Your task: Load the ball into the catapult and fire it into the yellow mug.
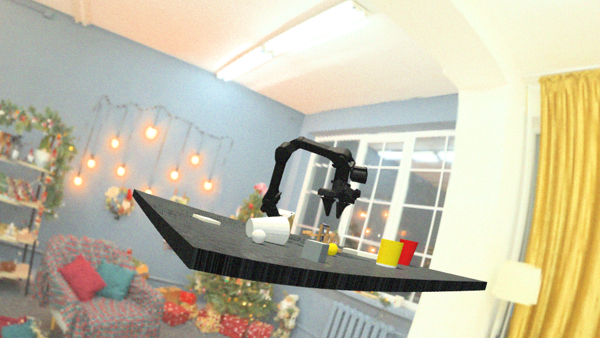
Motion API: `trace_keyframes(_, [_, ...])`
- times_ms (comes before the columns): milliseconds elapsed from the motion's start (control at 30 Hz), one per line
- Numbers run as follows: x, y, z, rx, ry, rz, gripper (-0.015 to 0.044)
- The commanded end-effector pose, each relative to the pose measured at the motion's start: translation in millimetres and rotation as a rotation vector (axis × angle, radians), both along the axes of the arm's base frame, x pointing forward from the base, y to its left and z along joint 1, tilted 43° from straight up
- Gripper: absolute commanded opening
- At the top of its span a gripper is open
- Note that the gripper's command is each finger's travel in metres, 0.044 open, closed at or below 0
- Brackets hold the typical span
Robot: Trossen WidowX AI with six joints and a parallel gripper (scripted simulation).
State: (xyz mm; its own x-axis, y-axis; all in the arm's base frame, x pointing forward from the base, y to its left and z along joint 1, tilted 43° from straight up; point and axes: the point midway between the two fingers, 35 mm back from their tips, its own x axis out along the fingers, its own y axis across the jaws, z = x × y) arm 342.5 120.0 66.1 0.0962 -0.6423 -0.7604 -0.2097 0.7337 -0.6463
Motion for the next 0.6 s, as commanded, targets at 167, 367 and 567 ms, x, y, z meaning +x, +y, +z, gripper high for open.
trace_keyframes(167, [7,-143,53,-0.002,-0.107,-0.124,0.0300])
trace_keyframes(367, [-9,-193,71,-0.029,-0.142,-0.174,0.0300])
trace_keyframes(567, [-13,-197,74,-0.029,-0.142,-0.174,0.0300])
